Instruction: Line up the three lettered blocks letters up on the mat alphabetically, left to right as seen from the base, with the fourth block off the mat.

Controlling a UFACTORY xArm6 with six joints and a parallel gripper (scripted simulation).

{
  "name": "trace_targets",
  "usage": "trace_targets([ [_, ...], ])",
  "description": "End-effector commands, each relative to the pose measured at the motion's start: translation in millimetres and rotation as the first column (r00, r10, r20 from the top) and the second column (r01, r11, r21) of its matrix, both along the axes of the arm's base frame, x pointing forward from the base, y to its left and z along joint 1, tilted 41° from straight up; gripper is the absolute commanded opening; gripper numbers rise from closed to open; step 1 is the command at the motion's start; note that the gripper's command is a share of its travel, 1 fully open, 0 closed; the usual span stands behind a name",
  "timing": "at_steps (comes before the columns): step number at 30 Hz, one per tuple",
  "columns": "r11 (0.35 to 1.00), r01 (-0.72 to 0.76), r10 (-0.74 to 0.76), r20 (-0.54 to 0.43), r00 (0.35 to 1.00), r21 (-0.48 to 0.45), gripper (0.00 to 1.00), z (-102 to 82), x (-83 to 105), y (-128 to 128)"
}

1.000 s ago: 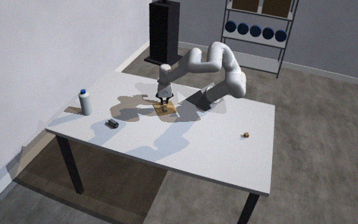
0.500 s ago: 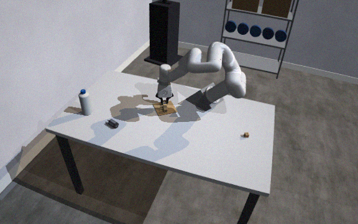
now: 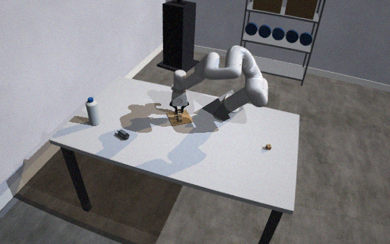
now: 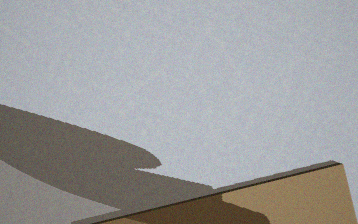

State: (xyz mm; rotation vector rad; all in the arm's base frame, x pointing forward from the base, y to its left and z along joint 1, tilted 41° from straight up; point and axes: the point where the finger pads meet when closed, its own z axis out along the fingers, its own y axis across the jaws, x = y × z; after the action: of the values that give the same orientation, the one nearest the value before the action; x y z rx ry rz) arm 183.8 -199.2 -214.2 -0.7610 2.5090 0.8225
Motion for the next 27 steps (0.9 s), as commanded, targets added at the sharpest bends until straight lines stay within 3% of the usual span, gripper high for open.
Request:
trace_targets([
  [1,1.000,0.001,-0.001,0.002,1.000,-0.004,0.23,0.3,0.7,-2.2],
  [27,1.000,0.001,-0.001,0.002,1.000,-0.004,0.23,-2.5,1.4,0.2],
])
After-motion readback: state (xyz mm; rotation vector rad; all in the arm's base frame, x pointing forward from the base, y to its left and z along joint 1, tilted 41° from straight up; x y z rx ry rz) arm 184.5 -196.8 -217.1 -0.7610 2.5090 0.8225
